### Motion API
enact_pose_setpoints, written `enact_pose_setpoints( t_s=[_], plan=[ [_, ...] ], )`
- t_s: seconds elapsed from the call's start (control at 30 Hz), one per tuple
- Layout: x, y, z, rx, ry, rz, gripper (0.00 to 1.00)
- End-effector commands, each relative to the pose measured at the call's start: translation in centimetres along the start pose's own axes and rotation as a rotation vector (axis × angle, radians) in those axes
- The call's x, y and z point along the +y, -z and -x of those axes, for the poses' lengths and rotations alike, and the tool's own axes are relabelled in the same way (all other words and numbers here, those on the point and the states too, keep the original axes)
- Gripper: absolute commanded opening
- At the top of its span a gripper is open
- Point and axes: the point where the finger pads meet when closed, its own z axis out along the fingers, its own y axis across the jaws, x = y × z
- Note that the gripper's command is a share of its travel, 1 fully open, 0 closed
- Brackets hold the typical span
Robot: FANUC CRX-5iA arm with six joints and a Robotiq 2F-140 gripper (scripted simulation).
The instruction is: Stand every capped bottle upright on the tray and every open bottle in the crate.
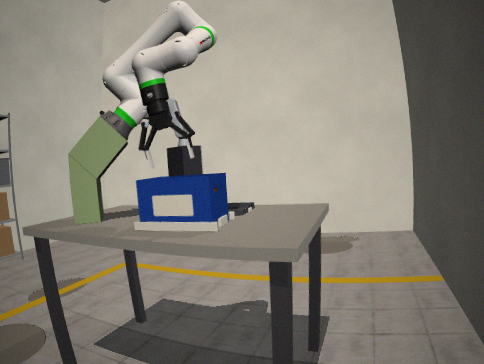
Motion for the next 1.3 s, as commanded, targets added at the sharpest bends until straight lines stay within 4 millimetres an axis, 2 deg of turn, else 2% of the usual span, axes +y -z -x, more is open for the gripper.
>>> enact_pose_setpoints(
  t_s=[0.0,0.6,1.27],
  plan=[
    [-0.03,0.01,-0.01,-0.021,-0.026,-0.027,1.0],
    [-0.1,0.03,-0.05,-0.121,-0.147,-0.145,1.0],
    [-0.15,0.04,-0.08,-0.137,-0.167,-0.165,1.0]
  ],
)
